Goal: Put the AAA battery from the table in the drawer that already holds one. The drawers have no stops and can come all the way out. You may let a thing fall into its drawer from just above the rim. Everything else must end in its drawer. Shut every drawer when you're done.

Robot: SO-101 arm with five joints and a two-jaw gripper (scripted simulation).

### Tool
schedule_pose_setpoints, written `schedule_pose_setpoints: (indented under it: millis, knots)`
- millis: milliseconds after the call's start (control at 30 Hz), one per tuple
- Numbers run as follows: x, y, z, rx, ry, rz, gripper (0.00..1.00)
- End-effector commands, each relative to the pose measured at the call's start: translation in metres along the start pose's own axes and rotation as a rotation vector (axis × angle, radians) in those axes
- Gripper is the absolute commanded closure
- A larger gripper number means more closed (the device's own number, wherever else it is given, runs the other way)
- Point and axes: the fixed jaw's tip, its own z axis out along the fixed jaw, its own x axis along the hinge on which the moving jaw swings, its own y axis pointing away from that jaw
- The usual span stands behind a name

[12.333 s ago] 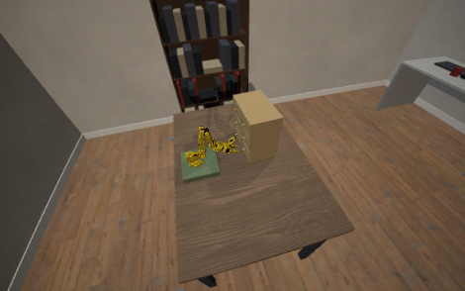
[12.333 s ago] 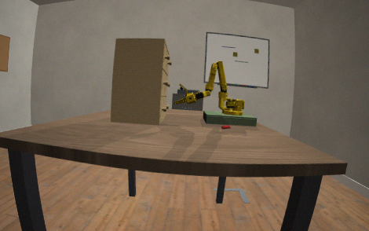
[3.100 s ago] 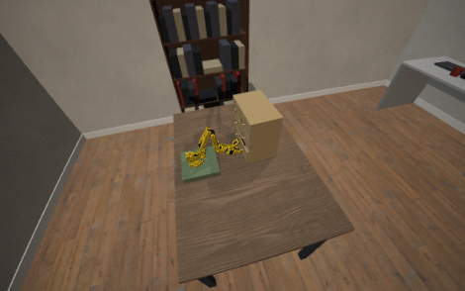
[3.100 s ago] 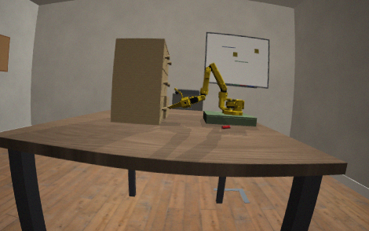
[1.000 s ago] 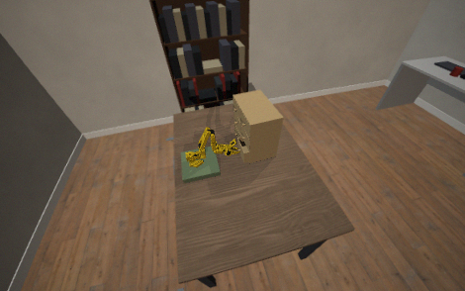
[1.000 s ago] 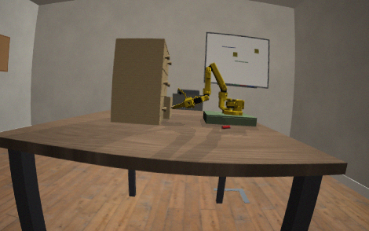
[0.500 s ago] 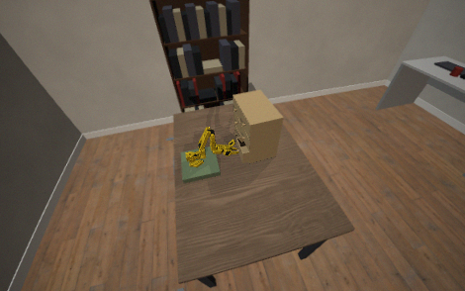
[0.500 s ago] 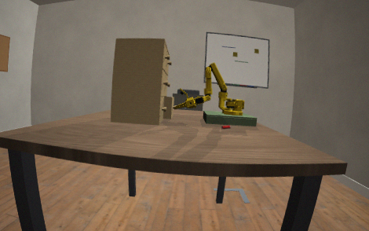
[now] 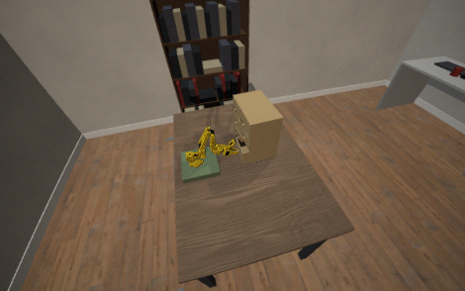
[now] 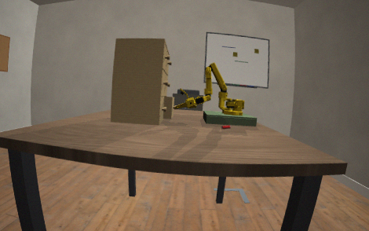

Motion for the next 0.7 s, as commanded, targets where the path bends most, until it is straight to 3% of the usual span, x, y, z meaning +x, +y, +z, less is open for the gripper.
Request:
schedule_pose_setpoints:
  millis: [0,667]
  knots:
    - [-0.0001,-0.0002,-0.0026,0.000,-0.002,-0.001,1.00]
    - [0.0030,-0.0008,-0.0112,0.003,-0.002,0.000,1.00]
